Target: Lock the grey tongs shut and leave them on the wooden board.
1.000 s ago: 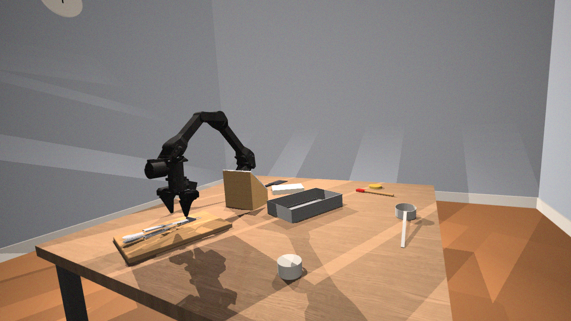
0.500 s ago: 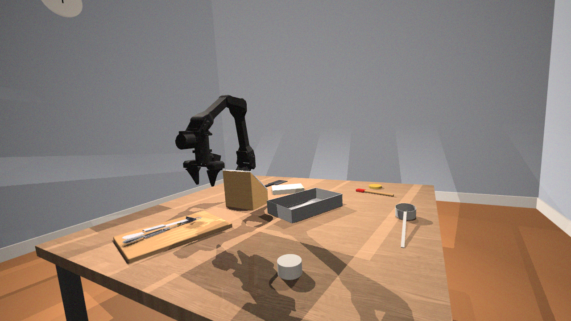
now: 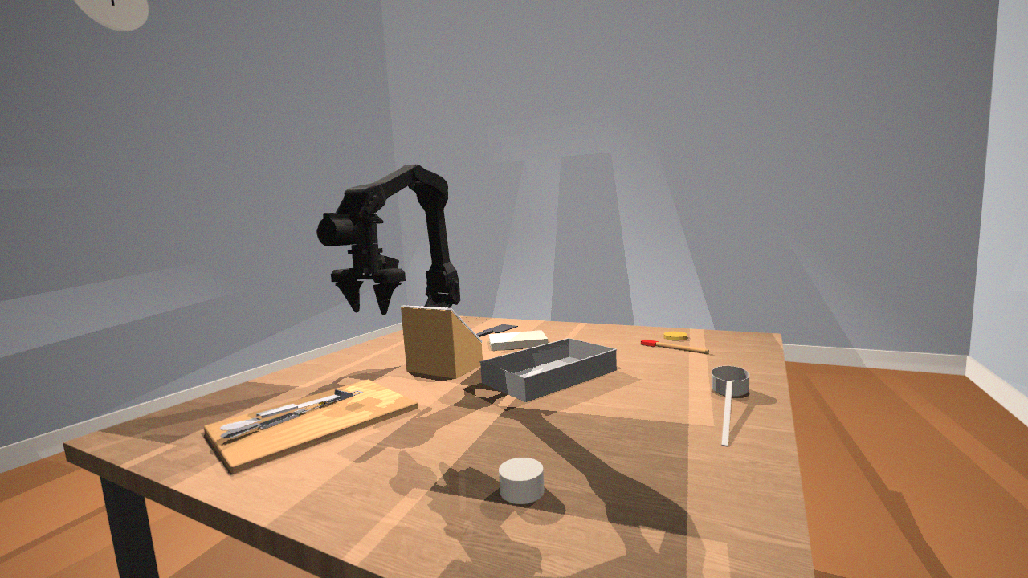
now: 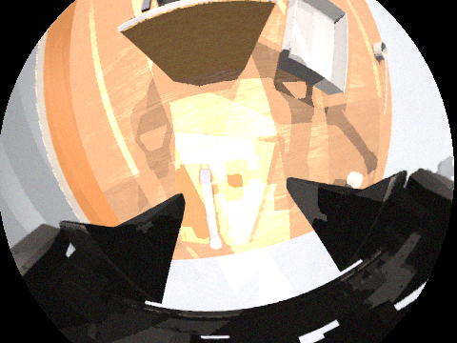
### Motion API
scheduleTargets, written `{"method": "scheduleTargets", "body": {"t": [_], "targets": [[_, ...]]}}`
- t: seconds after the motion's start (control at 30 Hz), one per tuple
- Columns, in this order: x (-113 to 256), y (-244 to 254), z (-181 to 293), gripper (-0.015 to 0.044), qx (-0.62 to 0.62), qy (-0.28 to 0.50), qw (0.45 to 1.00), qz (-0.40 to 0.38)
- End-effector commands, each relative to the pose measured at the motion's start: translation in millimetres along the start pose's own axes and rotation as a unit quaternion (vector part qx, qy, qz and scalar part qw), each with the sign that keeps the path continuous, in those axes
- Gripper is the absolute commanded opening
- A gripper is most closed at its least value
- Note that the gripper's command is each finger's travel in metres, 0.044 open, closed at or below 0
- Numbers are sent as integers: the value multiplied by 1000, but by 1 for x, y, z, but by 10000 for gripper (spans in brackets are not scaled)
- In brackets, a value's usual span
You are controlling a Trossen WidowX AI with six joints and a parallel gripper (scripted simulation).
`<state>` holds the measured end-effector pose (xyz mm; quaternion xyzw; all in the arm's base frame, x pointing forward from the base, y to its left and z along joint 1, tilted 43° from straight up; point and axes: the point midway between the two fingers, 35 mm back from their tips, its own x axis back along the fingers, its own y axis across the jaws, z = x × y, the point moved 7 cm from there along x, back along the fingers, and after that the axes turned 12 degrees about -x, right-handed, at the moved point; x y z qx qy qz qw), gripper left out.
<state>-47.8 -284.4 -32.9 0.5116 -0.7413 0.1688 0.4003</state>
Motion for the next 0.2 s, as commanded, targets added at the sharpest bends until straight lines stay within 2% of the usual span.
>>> {"method": "scheduleTargets", "body": {"t": [0.0, 0.17], "targets": [[5, 1, -1, 440, 2, -5, 1000, -4], [5, 1, -1, 440, 2, -5, 1000, -4]]}}
